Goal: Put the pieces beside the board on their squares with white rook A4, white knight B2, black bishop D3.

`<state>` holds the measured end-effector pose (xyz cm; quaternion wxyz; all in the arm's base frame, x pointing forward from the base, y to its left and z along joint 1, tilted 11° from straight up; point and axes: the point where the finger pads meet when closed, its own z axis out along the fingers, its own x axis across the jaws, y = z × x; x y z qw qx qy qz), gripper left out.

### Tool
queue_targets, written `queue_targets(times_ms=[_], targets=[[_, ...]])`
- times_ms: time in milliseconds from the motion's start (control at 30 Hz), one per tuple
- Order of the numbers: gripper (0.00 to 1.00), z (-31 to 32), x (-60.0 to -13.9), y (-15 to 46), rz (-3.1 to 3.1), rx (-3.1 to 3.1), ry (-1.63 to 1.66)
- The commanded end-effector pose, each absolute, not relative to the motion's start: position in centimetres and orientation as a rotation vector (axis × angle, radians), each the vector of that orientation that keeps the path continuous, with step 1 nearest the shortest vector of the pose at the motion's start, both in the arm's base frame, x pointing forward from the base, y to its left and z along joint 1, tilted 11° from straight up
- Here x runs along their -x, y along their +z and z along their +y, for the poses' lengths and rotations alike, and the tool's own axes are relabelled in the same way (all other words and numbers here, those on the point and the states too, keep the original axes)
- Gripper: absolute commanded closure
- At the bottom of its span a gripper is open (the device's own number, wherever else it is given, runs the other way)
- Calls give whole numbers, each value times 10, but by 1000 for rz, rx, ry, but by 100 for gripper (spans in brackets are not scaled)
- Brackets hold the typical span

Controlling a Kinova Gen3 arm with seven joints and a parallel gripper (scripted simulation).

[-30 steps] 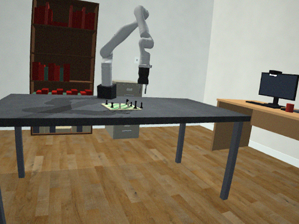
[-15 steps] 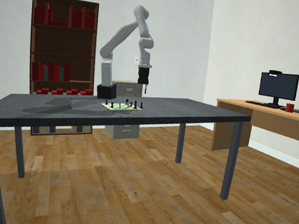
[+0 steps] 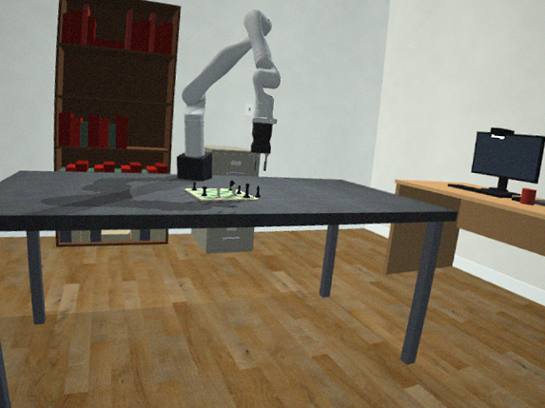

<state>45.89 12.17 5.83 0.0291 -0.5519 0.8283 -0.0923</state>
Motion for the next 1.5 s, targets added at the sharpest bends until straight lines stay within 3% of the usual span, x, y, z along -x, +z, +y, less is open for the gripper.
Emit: queue_targets(times_ms=[0, 1467], targets=[[27, 122, -459, 59, 2554, 1702, -284], [27, 117, -466, 17, 2556, 1701, -284]])
